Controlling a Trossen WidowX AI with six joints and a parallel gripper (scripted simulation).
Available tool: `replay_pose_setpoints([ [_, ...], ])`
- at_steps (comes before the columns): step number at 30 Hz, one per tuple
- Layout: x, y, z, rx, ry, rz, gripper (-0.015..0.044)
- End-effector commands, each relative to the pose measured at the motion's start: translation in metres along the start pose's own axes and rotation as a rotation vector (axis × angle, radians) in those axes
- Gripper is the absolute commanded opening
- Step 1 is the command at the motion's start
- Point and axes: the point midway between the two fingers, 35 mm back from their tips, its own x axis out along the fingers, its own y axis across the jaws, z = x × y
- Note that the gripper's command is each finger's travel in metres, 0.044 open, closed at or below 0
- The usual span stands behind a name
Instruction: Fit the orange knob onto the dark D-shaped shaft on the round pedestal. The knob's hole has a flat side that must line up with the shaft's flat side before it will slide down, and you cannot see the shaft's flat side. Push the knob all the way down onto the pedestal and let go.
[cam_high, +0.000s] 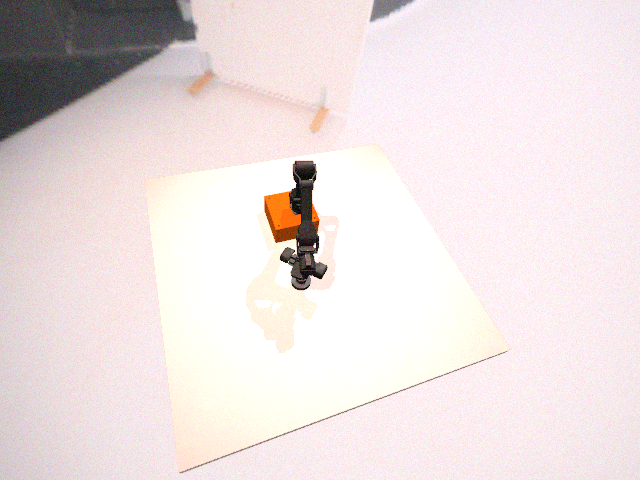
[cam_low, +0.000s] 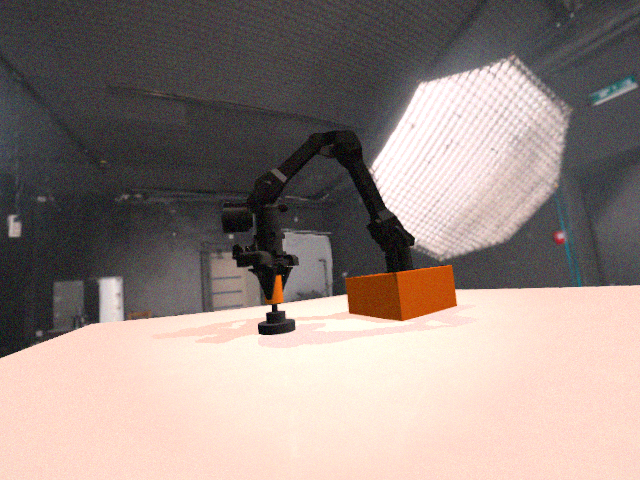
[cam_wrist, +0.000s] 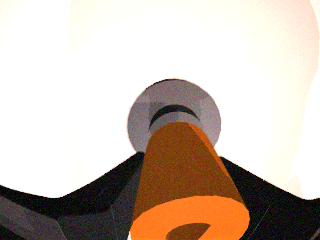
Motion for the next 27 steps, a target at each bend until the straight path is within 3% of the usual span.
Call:
replay_pose_setpoints([
  [1,-0.0002,0.0008,0.0011,0.016,-0.005,0.002,0.0000],
  [27,0.0002,0.0001,-0.0003,0.016,-0.005,0.002,0.0000],
])
